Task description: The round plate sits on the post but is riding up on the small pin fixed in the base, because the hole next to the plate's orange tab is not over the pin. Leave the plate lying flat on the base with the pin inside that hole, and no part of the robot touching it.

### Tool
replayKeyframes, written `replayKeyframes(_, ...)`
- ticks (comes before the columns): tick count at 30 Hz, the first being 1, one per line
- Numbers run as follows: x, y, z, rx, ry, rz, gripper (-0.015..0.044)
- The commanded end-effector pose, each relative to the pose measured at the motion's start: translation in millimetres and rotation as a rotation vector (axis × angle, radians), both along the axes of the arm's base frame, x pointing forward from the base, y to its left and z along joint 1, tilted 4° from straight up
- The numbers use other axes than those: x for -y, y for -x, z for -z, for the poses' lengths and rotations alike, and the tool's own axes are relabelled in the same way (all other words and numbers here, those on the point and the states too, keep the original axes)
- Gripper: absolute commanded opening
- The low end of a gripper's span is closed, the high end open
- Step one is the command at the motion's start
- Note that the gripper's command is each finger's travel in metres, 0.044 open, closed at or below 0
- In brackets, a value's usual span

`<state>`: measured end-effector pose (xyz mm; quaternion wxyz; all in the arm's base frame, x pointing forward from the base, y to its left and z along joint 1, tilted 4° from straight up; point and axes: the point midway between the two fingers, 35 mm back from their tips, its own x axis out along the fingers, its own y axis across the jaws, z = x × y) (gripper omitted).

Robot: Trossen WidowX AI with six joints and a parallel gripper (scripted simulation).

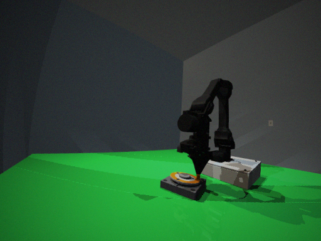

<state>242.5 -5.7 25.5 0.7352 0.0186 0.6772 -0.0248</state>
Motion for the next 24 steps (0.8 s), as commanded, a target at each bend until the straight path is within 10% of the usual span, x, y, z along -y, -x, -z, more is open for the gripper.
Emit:
replayKeyframes(1,-5,-3,0,-0.001,-0.004,0.004,0.0000)
replayKeyframes(24,-23,-32,-4,0.001,-0.006,0.004,0.0000)
